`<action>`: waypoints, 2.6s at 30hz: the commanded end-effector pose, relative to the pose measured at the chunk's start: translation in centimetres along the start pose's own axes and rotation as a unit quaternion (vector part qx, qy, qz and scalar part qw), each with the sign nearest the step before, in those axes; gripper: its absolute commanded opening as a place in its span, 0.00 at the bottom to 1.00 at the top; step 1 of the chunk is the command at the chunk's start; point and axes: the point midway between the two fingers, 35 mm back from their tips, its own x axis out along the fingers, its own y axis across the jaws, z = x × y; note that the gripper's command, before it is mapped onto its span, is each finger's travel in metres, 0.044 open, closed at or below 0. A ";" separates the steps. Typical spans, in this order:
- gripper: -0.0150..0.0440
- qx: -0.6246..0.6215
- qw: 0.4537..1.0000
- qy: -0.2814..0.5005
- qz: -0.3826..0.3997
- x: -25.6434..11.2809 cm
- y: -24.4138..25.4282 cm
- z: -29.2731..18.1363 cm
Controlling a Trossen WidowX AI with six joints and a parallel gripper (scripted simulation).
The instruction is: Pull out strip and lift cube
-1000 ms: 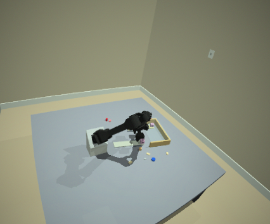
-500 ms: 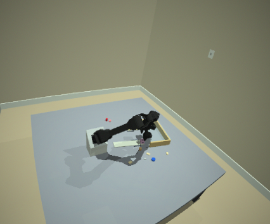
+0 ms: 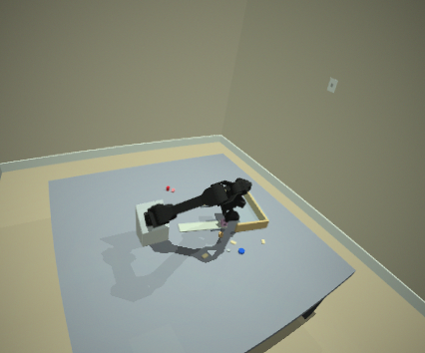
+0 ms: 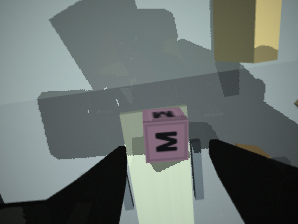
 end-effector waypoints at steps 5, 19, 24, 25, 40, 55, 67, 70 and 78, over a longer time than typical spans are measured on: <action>0.68 -0.005 1.000 0.002 -0.004 1.5 0.0 -0.1; 0.68 -0.005 1.000 0.001 -0.005 3.7 -0.1 -0.1; 0.59 0.000 1.000 0.001 -0.002 3.4 -0.2 0.0; 0.54 0.000 1.000 0.001 -0.002 3.4 -0.2 0.0; 0.25 -0.002 1.000 0.002 -0.002 2.2 -0.3 -1.4; 0.25 -0.006 1.000 0.003 -0.004 -0.8 -1.1 -6.2; 0.25 -0.006 1.000 0.004 -0.004 -2.3 -1.5 -8.6; 0.25 -0.006 1.000 0.004 -0.003 -4.0 -1.5 -8.6; 0.25 -0.006 1.000 0.004 -0.003 -4.4 -1.5 -8.7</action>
